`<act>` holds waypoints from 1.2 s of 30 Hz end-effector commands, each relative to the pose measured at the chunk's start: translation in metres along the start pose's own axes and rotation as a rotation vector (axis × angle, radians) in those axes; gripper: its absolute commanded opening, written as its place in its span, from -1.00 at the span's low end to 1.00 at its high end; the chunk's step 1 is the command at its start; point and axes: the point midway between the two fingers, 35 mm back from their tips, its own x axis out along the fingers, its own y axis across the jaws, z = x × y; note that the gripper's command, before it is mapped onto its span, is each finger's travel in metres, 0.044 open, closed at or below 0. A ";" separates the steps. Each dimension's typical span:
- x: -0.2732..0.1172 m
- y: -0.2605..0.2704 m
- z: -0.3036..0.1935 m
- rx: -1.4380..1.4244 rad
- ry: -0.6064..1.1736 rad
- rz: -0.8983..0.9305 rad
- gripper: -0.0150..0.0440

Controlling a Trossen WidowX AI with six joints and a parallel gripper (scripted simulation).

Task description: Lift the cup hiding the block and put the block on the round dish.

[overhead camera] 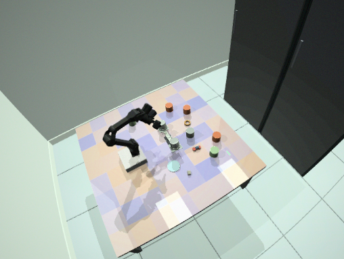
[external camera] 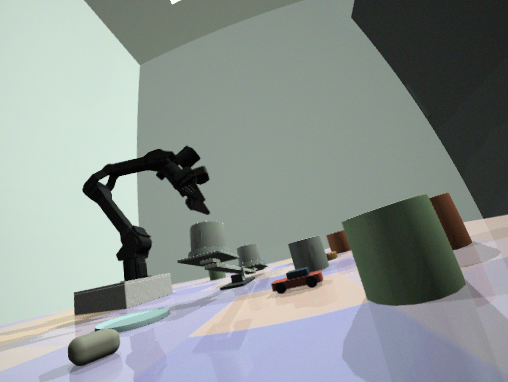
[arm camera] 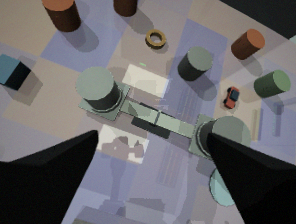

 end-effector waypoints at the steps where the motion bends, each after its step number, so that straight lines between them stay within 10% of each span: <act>1: 0.010 0.009 0.011 -0.108 0.042 0.043 1.00; 36: 0.132 0.085 0.054 -1.119 0.369 0.477 1.00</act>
